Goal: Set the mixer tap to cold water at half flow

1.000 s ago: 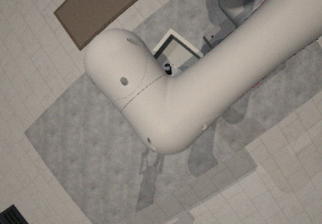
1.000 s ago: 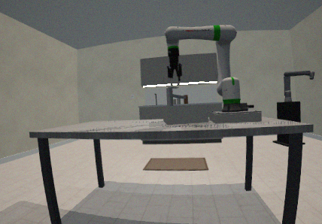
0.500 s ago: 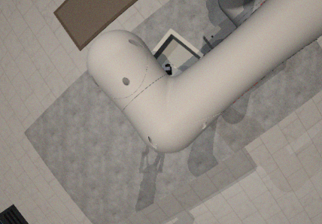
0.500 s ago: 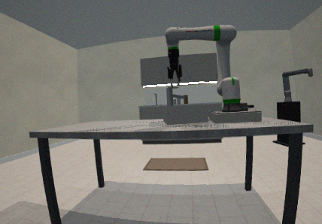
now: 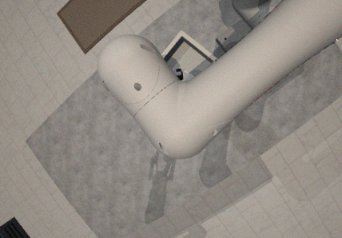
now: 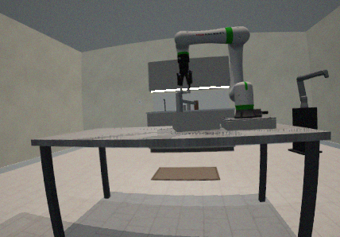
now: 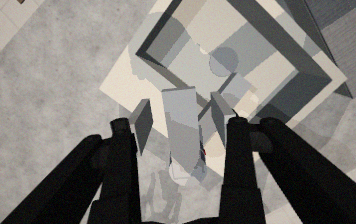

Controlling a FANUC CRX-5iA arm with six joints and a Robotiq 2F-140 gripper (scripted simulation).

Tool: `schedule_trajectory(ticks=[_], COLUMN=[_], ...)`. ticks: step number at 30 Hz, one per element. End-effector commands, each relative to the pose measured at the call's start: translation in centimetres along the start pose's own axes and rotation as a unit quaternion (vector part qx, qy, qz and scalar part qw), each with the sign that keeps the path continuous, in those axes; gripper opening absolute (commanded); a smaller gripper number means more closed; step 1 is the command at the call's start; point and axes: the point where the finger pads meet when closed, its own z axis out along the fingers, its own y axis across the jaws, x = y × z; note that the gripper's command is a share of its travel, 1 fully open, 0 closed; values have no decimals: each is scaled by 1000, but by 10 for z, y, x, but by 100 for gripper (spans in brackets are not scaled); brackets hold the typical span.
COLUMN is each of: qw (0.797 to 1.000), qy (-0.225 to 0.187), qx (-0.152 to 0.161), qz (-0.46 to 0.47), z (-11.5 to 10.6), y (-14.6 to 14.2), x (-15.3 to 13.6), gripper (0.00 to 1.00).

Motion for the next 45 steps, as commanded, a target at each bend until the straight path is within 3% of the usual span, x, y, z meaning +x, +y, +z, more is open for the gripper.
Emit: schedule_trajectory(ticks=[1,20,45], qw=[1000,1000,1000], qy=[0,0,0], qx=[0,0,0], qz=[0,0,0], z=[4,21,23], y=[0,0,0], x=[0,0,0], gripper=[42,42,42])
